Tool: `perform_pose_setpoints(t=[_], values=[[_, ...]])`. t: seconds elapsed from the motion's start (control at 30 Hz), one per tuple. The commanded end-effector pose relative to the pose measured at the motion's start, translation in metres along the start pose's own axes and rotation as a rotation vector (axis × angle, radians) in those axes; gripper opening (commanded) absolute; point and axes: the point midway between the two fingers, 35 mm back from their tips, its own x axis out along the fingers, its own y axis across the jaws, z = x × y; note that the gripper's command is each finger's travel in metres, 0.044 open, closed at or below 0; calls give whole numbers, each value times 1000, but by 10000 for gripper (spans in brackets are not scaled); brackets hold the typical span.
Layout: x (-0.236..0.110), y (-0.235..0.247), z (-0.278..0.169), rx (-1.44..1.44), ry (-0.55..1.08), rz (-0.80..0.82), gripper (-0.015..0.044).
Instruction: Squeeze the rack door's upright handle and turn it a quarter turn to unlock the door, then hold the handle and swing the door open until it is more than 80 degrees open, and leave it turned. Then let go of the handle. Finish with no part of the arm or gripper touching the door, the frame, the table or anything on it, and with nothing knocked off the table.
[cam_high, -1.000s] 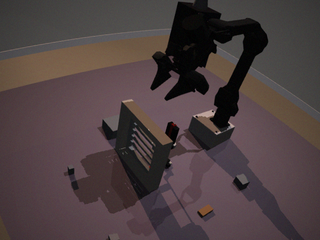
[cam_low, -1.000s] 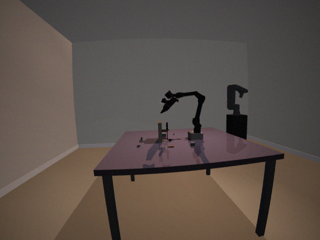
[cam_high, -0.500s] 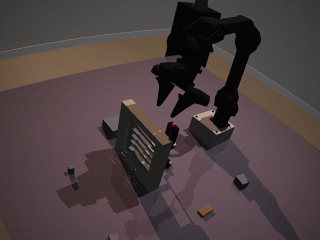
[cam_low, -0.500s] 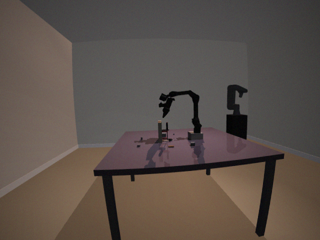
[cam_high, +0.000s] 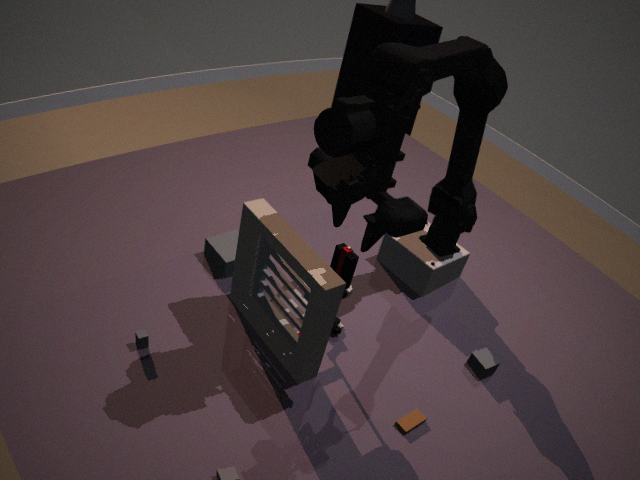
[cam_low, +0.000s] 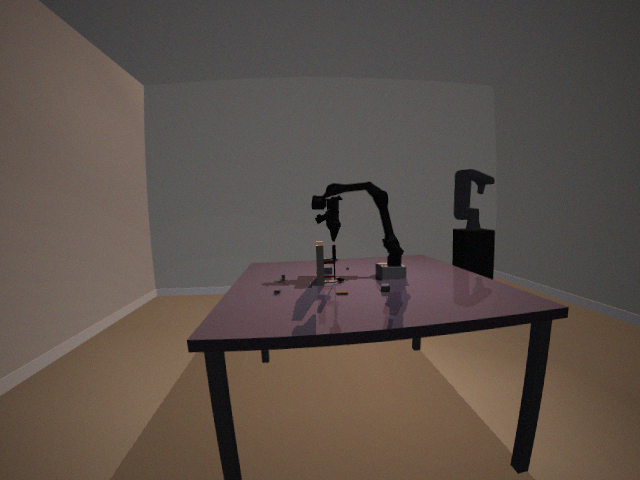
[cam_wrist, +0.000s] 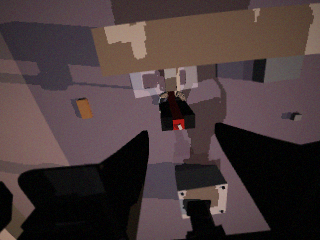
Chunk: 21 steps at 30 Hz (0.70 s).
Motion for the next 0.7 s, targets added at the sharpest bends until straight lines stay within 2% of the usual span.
perform_pose_setpoints(t=[0.0, 0.67], values=[[0, 0, -2, 5, 25, -10, 286], [30, 1, -1, 4, 31, -7, 286]])
